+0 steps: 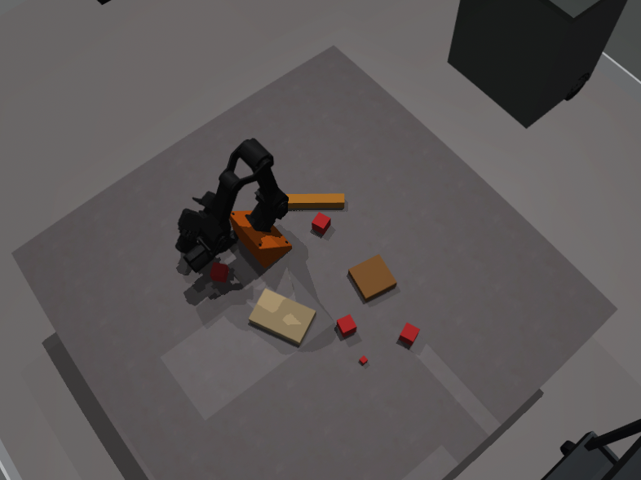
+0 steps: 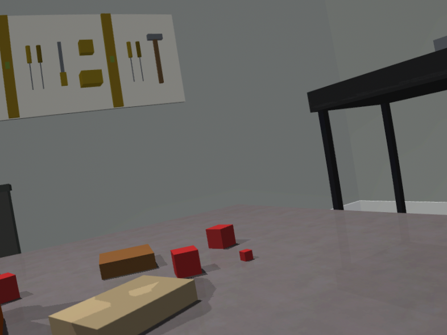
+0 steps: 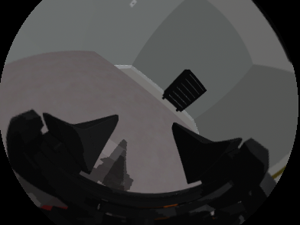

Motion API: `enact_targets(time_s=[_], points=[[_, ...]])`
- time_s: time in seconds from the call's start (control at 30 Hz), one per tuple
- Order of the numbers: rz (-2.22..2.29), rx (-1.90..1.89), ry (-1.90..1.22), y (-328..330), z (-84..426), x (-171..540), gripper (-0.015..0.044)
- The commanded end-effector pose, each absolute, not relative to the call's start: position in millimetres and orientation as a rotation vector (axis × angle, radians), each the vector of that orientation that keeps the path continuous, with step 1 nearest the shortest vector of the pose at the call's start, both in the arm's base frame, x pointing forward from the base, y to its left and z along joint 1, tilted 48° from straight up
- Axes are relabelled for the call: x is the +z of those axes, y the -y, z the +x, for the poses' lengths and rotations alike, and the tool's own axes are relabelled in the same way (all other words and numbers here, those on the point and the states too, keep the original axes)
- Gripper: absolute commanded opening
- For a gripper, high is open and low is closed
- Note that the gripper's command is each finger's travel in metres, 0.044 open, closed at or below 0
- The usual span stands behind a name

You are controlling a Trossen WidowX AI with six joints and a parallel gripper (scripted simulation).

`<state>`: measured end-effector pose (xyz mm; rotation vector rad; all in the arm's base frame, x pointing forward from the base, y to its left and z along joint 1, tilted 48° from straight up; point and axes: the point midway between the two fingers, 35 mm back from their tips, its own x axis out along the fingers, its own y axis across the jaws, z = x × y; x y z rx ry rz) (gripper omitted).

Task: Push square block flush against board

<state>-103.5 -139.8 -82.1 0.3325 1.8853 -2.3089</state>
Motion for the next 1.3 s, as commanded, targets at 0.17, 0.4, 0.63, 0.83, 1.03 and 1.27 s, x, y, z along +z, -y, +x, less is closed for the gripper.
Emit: enact_targets(time_s=[0.17,0.4,0.63,0.83,1.03,1.27], points=[[0.355,-2.255,-1.905,145,-96,-85,0.0243],[0.411,-2.094,-1.954,159,-73,-91,0.0059],[0.451,-1.92,-1.993,171,-47,-95,0.0],[0.473,-1.759,-2.019,179,-22,-98,0.0],[0.484,-1.587,-2.038,184,6,-99,0.0],[0.464,-1.432,-2.039,186,34,-98,0.0]])
